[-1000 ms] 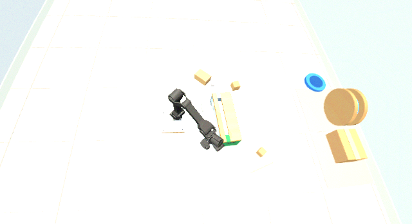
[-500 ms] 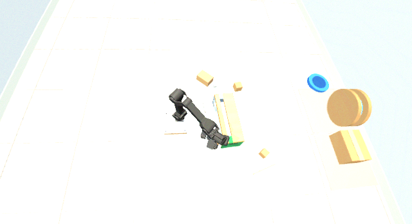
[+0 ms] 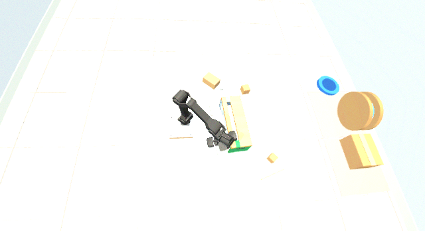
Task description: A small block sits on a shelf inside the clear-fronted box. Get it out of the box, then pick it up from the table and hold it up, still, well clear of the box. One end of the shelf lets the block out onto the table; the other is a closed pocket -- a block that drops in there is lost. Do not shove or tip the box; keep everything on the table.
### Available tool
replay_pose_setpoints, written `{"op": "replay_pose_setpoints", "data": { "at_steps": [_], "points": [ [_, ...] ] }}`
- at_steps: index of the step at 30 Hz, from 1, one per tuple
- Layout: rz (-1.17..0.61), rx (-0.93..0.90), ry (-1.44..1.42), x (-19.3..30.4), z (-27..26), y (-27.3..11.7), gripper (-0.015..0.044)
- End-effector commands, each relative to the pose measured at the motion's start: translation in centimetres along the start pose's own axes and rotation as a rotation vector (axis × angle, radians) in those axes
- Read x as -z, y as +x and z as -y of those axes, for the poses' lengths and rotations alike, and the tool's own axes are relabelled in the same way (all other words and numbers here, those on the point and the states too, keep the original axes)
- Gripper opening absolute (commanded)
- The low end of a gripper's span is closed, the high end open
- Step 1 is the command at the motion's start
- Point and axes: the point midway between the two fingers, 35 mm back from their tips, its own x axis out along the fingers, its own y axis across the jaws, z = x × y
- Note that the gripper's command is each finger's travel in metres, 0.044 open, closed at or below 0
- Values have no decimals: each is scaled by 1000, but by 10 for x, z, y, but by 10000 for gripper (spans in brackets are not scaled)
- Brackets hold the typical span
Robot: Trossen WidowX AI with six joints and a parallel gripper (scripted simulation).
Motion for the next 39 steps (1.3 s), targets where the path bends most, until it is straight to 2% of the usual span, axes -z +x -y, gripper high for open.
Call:
{"op": "replay_pose_setpoints", "data": {
  "at_steps": [1, 39],
  "points": [
    [9, 6, -132, 2, 0, -3, 0],
    [52, 68, -1554, 23, -8, -29, 0]
  ]
}}
